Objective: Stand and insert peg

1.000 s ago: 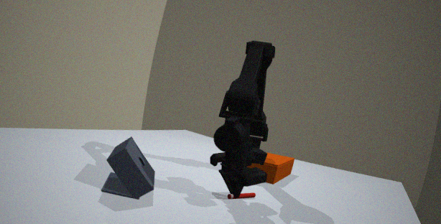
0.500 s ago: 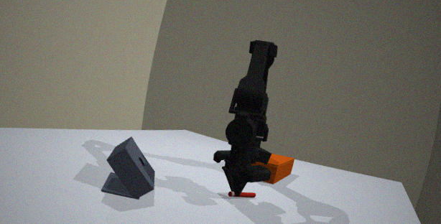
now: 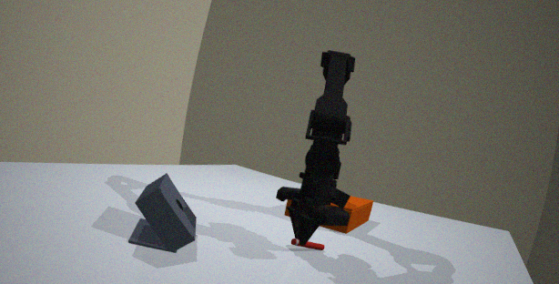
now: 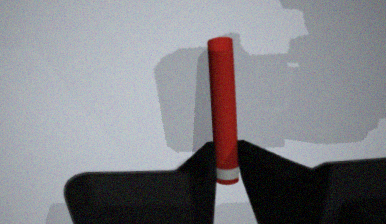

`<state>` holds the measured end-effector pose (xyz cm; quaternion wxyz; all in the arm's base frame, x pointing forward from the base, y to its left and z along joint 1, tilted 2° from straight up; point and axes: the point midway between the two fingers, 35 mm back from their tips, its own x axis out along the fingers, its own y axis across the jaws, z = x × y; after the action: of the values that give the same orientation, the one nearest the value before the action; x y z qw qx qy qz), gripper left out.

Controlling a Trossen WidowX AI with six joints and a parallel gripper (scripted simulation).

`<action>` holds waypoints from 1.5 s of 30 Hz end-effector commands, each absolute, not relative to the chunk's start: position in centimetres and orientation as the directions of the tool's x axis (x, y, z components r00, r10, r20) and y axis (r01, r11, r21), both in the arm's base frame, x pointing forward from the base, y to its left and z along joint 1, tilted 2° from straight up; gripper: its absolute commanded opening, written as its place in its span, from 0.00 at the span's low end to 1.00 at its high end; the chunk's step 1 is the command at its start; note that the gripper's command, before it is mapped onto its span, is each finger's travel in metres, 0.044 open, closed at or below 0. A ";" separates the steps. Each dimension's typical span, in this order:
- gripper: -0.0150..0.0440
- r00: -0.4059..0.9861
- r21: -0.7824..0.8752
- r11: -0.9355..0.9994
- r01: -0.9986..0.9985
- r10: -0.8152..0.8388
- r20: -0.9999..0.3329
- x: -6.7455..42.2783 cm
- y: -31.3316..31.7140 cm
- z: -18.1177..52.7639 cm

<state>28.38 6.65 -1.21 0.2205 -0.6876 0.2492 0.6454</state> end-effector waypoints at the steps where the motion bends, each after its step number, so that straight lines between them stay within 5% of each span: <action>1: 0.34 0.070 0.018 -0.776 -0.631 -0.080 -0.994 28.2 6.7 -1.0; 45: 0.34 0.350 0.018 -0.776 -0.631 -0.305 -0.886 26.3 8.3 0.6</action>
<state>26.49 8.29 0.52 0.1677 -0.7984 0.2873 0.5019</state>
